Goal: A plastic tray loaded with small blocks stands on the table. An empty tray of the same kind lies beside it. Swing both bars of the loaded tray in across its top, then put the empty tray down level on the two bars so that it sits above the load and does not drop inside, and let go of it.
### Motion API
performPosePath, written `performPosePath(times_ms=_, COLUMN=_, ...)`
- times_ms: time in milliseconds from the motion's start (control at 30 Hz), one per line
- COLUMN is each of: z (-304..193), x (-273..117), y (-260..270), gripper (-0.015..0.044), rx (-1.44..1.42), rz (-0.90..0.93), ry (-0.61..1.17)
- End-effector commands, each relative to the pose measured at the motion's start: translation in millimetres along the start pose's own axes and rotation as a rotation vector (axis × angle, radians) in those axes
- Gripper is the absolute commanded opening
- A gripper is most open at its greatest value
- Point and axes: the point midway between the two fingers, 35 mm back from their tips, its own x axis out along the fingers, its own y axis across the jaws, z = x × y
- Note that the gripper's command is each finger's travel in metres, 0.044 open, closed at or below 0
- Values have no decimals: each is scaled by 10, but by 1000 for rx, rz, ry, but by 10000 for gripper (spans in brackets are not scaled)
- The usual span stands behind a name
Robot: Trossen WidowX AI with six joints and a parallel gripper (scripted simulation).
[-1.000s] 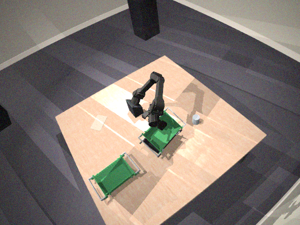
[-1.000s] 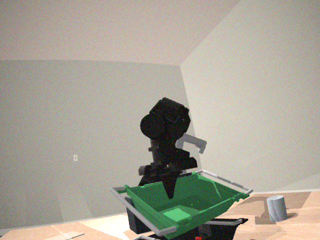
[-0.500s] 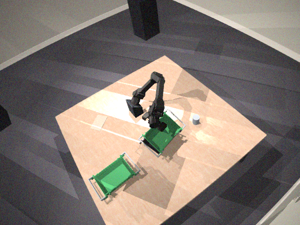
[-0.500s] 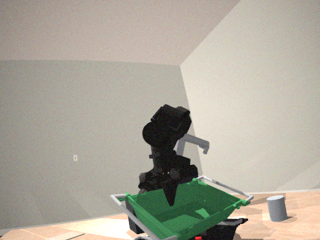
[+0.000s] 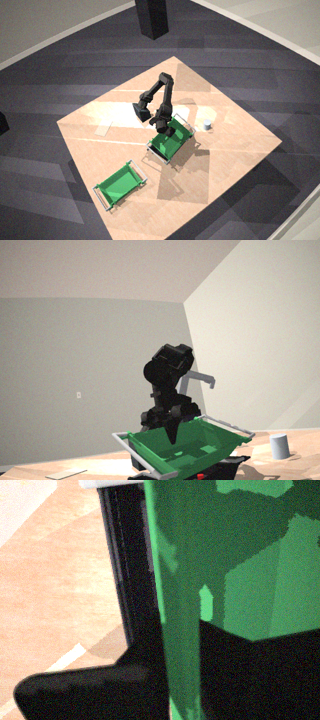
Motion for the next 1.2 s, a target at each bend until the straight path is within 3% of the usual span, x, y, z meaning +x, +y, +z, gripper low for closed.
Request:
performPosePath(times_ms=0, z=8, x=47, y=50, gripper=0, rx=3, rz=13, ry=-3)
performPosePath(times_ms=1167, z=3, x=177, y=129, gripper=0, rx=3, rz=13, ry=-3)
